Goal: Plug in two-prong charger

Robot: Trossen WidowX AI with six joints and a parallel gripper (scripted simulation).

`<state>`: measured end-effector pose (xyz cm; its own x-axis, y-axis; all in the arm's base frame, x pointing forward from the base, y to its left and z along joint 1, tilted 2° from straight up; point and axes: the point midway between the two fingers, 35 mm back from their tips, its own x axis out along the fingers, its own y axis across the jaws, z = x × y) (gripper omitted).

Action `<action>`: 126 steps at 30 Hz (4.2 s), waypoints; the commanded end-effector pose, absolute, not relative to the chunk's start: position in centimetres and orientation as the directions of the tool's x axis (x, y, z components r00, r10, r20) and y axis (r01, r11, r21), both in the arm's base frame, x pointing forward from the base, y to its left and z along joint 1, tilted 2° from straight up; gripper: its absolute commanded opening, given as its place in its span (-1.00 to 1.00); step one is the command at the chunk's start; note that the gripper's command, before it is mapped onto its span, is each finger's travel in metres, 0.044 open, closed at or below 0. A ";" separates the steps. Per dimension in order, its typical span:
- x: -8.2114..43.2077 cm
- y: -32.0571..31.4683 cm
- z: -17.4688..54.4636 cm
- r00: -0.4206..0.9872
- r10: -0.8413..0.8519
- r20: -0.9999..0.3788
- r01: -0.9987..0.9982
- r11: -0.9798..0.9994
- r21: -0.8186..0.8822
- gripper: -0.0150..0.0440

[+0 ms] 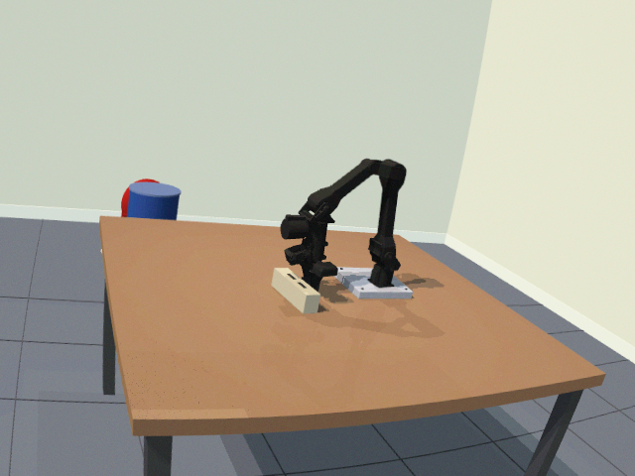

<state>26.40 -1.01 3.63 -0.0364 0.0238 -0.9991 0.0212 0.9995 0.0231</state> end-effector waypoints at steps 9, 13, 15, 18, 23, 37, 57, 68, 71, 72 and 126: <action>26.7 -0.9 3.8 -0.033 0.028 -0.999 0.024 0.999 0.027 -0.49; 26.7 -0.9 3.8 -0.033 0.028 -0.999 0.024 0.999 0.027 -0.49; 26.7 -0.9 3.7 -0.033 0.028 -0.999 0.024 0.999 0.027 -0.49; 26.7 -0.9 3.7 -0.033 0.028 -0.999 0.024 0.999 0.027 -0.49; 26.8 -0.9 3.7 -0.033 0.028 -0.999 0.024 0.999 0.027 -0.49; 26.8 -0.9 3.8 -0.033 0.028 -0.999 0.024 0.999 0.027 -0.49; 27.0 -0.9 3.7 -0.032 0.028 -0.999 0.024 0.999 0.027 -0.49; 27.2 -1.0 3.8 -0.032 0.028 -0.999 0.024 0.999 0.027 -0.49; 27.2 -1.0 3.8 -0.032 0.028 -0.999 0.024 0.999 0.027 -0.49; 27.2 -1.0 3.8 -0.032 0.028 -0.999 0.024 0.999 0.027 -0.49; 28.0 -1.0 3.9 -0.032 0.028 -0.999 0.024 0.999 0.027 -0.49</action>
<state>27.68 -1.02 3.72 -0.0382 0.0252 -0.9990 0.0212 0.9995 0.0244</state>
